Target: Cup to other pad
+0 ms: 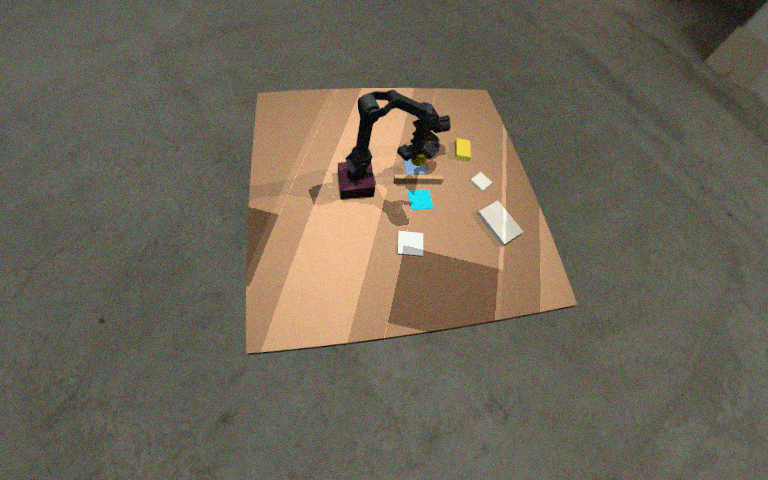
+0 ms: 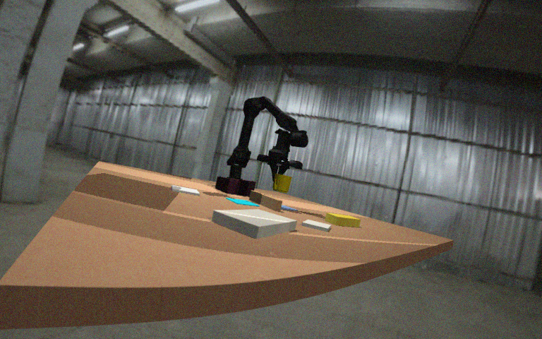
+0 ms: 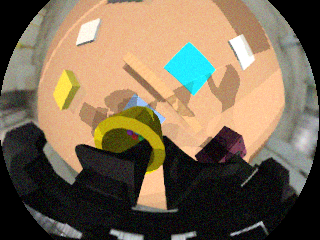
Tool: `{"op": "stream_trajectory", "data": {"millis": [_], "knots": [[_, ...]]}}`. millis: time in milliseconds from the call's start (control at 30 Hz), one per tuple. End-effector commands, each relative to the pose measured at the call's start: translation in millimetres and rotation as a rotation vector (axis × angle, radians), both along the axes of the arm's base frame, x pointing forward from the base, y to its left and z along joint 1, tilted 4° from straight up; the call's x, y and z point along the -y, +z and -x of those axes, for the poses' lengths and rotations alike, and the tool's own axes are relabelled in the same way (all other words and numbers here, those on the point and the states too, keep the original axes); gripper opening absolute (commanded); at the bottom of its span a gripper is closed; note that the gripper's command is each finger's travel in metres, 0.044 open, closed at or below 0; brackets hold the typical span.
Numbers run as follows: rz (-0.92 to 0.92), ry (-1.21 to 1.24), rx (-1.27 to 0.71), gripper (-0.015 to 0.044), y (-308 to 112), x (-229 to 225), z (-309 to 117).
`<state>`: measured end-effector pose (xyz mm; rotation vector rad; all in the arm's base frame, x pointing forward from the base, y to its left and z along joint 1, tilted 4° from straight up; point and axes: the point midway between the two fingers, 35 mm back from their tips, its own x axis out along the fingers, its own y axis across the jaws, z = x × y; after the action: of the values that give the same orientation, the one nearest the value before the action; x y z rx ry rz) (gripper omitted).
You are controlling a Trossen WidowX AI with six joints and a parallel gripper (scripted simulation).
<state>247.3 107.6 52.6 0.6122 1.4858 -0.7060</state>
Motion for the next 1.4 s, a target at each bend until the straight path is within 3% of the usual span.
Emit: {"op": "stream_trajectory", "data": {"millis": [0,1367], "knots": [[-0.001,0.003,0.012,0.0000,2,8,-2],[0.007,0.002,0.015,0.0000,6,89,-14]]}}
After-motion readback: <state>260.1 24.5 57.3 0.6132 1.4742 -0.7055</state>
